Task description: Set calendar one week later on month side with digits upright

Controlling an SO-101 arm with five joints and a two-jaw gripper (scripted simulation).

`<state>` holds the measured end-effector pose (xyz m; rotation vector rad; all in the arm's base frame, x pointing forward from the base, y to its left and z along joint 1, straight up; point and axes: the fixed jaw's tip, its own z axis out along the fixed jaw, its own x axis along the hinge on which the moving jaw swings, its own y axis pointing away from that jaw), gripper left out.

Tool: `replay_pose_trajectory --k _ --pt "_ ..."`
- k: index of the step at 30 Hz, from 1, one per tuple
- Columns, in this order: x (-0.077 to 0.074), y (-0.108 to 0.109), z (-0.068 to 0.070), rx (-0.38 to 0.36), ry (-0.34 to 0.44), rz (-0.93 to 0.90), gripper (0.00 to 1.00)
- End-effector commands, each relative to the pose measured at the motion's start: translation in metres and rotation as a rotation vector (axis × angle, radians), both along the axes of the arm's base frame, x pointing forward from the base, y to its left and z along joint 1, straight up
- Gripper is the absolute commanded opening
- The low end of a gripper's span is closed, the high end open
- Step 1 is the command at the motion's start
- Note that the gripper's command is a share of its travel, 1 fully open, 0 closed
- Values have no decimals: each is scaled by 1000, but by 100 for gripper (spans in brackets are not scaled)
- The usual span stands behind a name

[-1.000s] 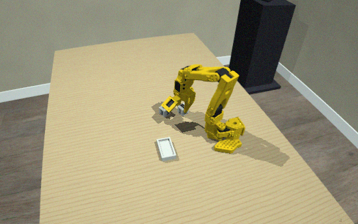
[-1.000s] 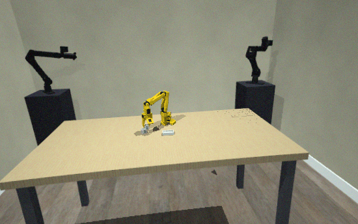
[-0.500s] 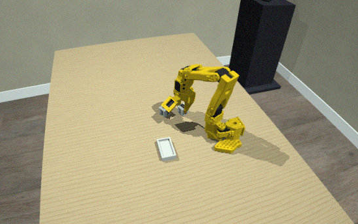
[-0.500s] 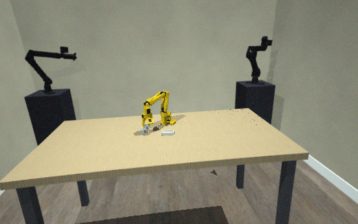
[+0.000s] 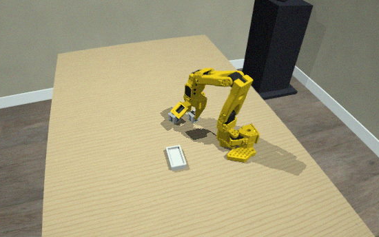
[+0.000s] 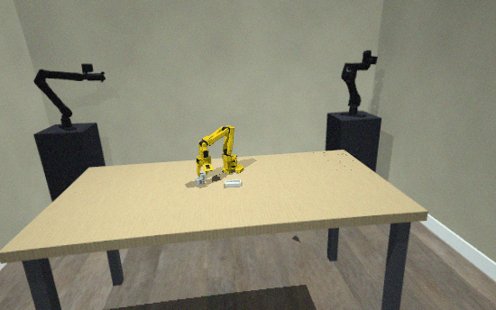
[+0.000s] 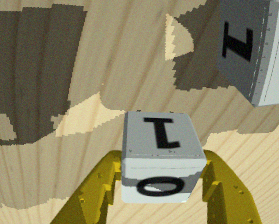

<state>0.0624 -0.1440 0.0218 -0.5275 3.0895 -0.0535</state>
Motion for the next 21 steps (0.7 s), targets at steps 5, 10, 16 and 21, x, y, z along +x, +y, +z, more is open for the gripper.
replay_pose_trajectory --k 5,10,16,21 --pt "0 -2 1 -11 -6 1 26" --pt "0 -2 1 -11 -6 1 31" --pt "0 -2 1 -11 -6 1 35" --pt "0 -2 1 -11 -6 1 36"
